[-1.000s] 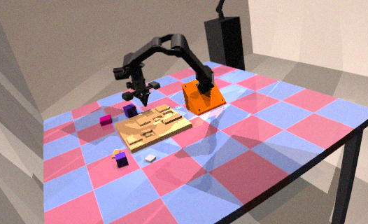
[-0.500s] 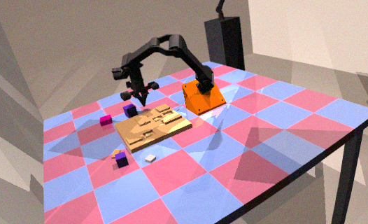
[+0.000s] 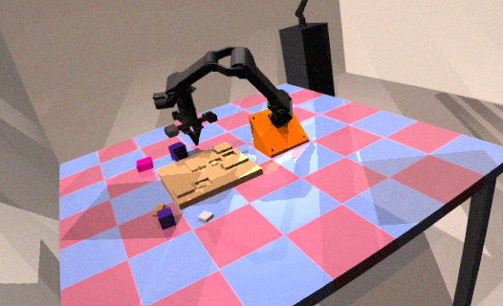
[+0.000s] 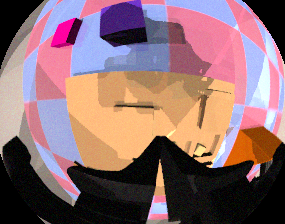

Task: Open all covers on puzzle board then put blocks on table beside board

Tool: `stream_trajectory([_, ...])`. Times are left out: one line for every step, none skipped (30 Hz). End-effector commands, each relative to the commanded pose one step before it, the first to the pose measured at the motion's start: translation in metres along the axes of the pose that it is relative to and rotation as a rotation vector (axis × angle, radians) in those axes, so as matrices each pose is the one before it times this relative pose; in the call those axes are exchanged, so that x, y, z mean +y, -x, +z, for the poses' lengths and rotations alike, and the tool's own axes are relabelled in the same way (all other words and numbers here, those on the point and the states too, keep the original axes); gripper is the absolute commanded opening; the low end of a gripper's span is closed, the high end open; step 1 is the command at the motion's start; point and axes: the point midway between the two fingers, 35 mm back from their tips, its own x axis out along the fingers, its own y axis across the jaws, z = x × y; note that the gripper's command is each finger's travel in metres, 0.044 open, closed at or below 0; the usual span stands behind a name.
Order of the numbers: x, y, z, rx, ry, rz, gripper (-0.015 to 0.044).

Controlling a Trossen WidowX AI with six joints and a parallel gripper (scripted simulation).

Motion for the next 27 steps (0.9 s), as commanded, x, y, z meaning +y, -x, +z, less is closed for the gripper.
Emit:
stream_trajectory([-0.00040, -0.00358, 0.00090, -0.00350, -0.0052, -0.00363, 0.0000])
stream_trajectory([0.00006, -0.00100, 0.00005, -0.00003, 0.0000, 0.00002, 0.0000])
stream_trajectory([0.00006, -0.00100, 0.00005, -0.00003, 0.0000, 0.00002, 0.0000])
stream_trajectory([0.00005, -0.00100, 0.00005, -0.00002, 0.0000, 0.00002, 0.0000])
stream_trajectory([0.00005, -0.00100, 0.00005, -0.00002, 0.0000, 0.00002, 0.0000])
stream_trajectory([0.00005, -0.00100, 0.00004, -0.00002, 0.0000, 0.00002, 0.0000])
stream_trajectory([0.00005, -0.00100, 0.00004, -0.00001, 0.0000, 0.00002, 0.0000])
stream_trajectory([0.00004, -0.00100, 0.00004, -0.00001, 0.0000, 0.00002, 0.0000])
stream_trajectory([0.00004, -0.00099, 0.00004, -0.00001, 0.0000, 0.00002, 0.0000])
stream_trajectory([0.00004, -0.00099, 0.00004, 0.00000, 0.0000, 0.00002, 0.0000])
stream_trajectory([0.00003, -0.00099, 0.00003, 0.00000, 0.0000, 0.00002, 0.0000])
stream_trajectory([0.00003, -0.00101, 0.00003, 0.00000, 0.0000, 0.00002, 0.0000])
stream_trajectory([0.00003, -0.00101, 0.00003, 0.00001, 0.0000, 0.00002, 0.0000])
stream_trajectory([0.00002, -0.00101, 0.00003, 0.00001, 0.0000, 0.00002, 0.0000])
stream_trajectory([0.00002, -0.00101, 0.00003, 0.00001, 0.0000, 0.00002, 0.0000])
stream_trajectory([0.00002, -0.00101, 0.00003, 0.00001, 0.0000, 0.00002, 0.0000])
stream_trajectory([0.00002, -0.00101, 0.00002, 0.00002, 0.0000, 0.00002, 0.0000])
stream_trajectory([0.00001, -0.00101, 0.00002, 0.00002, 0.0000, 0.00001, 0.0000])
stream_trajectory([0.00001, -0.00101, 0.00002, 0.00002, 0.0000, 0.00001, 0.0000])
stream_trajectory([0.00001, -0.00101, 0.00002, 0.00003, 0.0000, 0.00001, 0.0000])
stream_trajectory([0.00000, -0.00101, 0.00002, 0.00003, 0.0000, 0.00001, 0.0000])
stream_trajectory([0.00000, -0.00101, 0.00002, 0.00003, 0.0000, 0.00001, 0.0000])
stream_trajectory([0.00000, -0.00101, 0.00001, 0.00004, 0.0000, 0.00001, 0.0000])
stream_trajectory([-0.00001, -0.00101, 0.00001, 0.00004, 0.0000, 0.00001, 0.0000])
stream_trajectory([-0.00001, -0.00100, 0.00001, 0.00004, 0.0000, 0.00001, 0.0000])
stream_trajectory([-0.00001, -0.00100, 0.00001, 0.00005, 0.0000, 0.00001, 0.0000])
stream_trajectory([-0.00002, -0.00100, 0.00001, 0.00005, 0.0000, 0.00001, 0.0000])
